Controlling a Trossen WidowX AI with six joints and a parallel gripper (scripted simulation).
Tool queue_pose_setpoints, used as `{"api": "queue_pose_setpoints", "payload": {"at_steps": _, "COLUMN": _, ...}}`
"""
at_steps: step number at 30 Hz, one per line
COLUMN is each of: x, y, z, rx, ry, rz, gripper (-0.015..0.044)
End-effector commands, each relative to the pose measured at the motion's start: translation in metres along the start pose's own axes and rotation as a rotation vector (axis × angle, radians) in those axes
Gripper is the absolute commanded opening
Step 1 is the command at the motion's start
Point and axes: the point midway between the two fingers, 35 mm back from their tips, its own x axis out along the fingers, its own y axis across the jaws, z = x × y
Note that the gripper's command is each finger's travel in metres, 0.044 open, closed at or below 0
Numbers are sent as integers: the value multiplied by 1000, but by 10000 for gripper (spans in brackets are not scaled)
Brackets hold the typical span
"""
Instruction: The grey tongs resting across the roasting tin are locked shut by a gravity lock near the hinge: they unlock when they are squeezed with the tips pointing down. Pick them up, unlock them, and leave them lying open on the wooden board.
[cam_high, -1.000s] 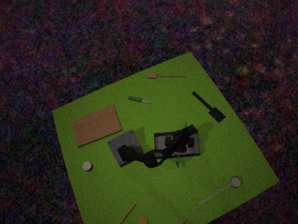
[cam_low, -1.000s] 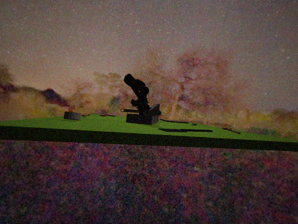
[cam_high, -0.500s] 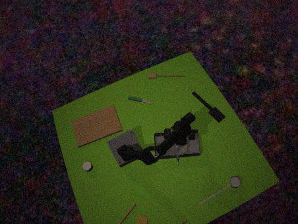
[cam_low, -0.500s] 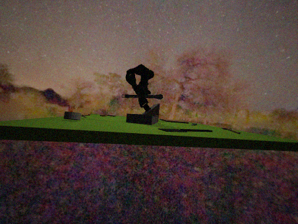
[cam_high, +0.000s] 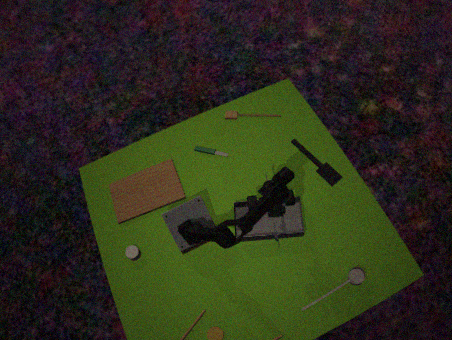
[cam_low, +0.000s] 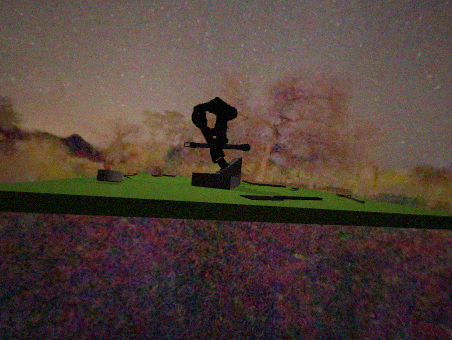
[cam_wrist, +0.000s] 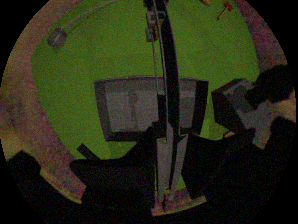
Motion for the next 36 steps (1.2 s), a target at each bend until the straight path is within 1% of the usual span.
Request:
{"api": "queue_pose_setpoints", "payload": {"at_steps": 1, "x": -1, "y": -3, "z": -13, "rx": -147, "ry": 4, "rz": 0, "gripper": -150}}
{"api": "queue_pose_setpoints", "payload": {"at_steps": 36, "x": -11, "y": -35, "z": -107, "rx": -1578, "ry": 44, "rz": 34, "gripper": -150}}
